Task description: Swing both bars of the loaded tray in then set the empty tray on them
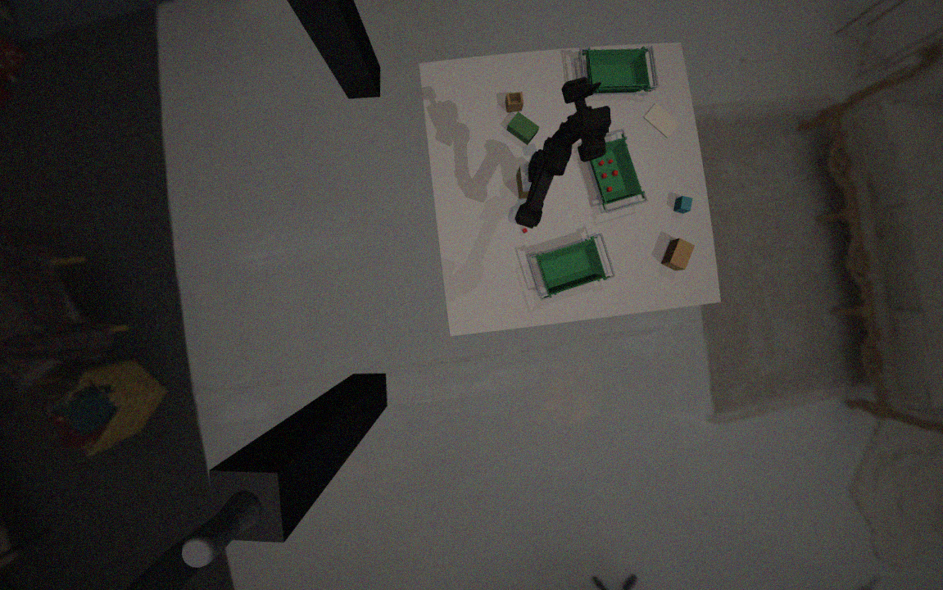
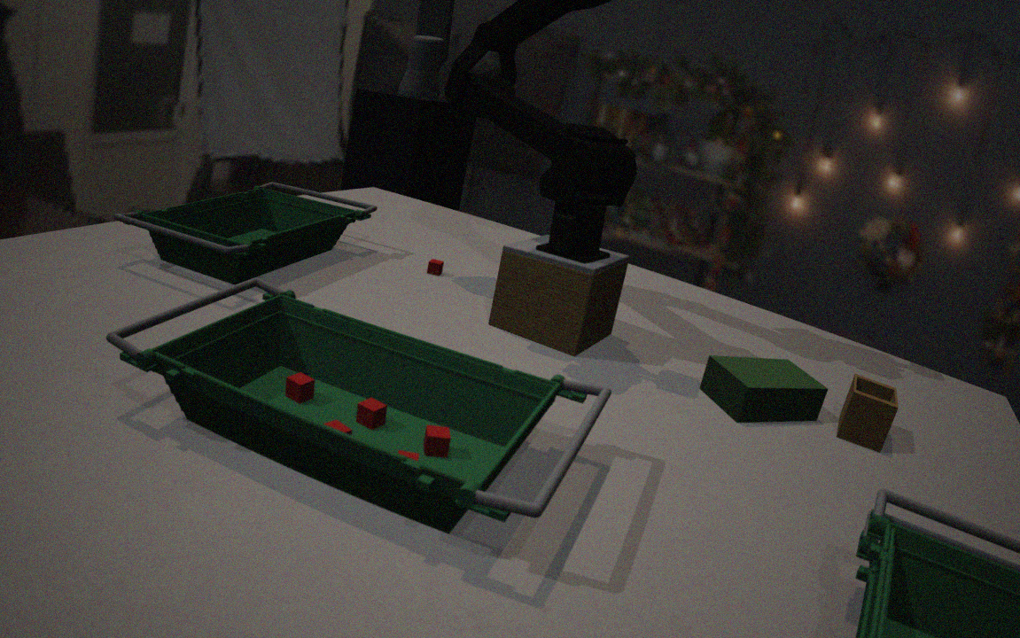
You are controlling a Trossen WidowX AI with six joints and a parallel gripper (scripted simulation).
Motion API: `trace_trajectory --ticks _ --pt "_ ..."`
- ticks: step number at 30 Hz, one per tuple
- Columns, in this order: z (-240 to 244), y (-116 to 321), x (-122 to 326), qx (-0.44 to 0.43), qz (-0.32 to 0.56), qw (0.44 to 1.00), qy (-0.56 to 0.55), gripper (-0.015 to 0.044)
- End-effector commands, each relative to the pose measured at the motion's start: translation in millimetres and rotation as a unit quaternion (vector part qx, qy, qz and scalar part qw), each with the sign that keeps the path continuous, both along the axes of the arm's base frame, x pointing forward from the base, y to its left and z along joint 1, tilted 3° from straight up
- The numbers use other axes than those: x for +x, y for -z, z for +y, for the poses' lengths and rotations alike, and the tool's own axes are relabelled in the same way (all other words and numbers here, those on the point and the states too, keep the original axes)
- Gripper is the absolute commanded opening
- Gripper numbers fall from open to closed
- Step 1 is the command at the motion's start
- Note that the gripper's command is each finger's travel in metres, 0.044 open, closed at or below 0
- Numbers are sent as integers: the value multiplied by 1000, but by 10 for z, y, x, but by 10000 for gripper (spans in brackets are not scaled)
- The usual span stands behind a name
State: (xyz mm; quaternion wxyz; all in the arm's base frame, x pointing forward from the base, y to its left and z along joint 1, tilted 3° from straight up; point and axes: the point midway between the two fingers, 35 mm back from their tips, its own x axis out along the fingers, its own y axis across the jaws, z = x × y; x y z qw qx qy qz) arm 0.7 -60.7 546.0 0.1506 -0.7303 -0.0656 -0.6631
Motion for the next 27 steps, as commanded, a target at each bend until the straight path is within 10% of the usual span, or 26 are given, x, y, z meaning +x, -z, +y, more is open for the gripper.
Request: trace_trajectory --ticks 1,12,27 --pt "0 0 0 0 0 1000 0 374" --pt "418 -34 176 -73 42 994 76 85" --pt "1689 -1 1289 -361 143 829 402 81"
